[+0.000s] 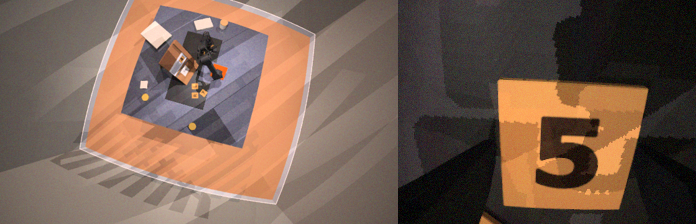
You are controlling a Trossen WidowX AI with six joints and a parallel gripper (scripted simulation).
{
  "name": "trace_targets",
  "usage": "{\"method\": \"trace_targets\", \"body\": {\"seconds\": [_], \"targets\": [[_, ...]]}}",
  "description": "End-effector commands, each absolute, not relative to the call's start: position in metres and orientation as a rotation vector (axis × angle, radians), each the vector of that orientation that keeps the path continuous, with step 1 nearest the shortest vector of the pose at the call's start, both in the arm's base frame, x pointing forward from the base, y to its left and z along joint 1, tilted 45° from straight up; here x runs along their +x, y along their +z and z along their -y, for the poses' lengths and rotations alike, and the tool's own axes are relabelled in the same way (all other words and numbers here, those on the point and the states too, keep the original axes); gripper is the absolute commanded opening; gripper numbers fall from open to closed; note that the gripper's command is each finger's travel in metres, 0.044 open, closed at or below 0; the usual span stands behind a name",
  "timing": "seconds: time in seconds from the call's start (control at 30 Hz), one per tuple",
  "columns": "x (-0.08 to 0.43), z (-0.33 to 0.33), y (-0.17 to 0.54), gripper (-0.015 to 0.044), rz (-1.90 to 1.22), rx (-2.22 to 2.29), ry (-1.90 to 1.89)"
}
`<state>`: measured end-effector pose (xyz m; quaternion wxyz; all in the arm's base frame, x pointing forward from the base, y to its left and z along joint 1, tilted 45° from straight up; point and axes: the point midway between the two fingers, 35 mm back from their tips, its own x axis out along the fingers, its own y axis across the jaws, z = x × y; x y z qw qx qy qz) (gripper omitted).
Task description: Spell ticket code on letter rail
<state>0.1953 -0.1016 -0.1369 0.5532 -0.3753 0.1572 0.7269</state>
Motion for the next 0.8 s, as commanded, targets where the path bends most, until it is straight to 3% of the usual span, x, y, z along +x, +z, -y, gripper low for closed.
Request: {"method": "trace_targets", "body": {"seconds": [0.0,0.17,0.47,0.77], "targets": [[0.1953,0.1007,-0.1371,0.0267,-0.372,-0.882,1.714],[0.1951,0.1008,-0.1371,0.0234,-0.372,-0.882,1.714],[0.1942,0.1044,-0.1325,0.0,-0.372,-0.882,1.714],[0.1937,0.1059,-0.1295,0.0,-0.372,-0.882,1.714]]}}
